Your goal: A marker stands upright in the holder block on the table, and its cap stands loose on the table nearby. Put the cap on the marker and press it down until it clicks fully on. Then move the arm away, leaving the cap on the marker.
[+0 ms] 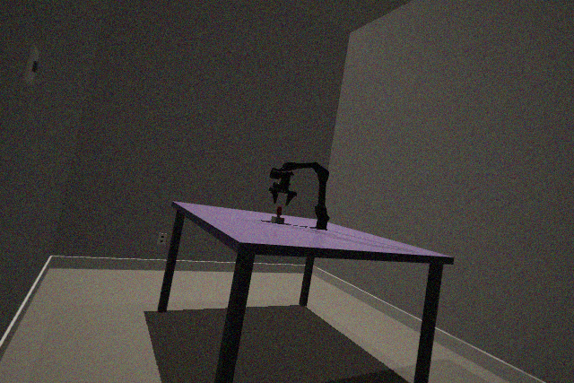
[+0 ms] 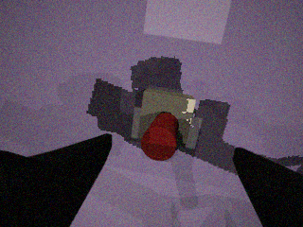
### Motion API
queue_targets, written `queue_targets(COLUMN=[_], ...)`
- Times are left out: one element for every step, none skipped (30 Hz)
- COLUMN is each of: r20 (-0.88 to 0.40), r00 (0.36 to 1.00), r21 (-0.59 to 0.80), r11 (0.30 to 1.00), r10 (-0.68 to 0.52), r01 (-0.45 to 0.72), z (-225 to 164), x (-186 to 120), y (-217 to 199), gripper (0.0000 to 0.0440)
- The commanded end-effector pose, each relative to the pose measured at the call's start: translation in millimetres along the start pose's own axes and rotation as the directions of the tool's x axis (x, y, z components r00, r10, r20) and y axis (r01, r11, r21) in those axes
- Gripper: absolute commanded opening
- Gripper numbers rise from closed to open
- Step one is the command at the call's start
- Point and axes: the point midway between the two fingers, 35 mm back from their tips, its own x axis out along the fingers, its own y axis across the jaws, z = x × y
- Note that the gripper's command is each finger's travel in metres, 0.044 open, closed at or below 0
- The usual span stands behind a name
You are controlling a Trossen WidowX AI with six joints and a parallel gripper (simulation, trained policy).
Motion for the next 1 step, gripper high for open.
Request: queue_targets(r20=[0.010], r00=[1.000], r21=[0.008], r11=[1.000], r10=[0.014], r01=[-0.014], z=[1.6], x=[-8.0], y=[-1.5], gripper=[0.0429])
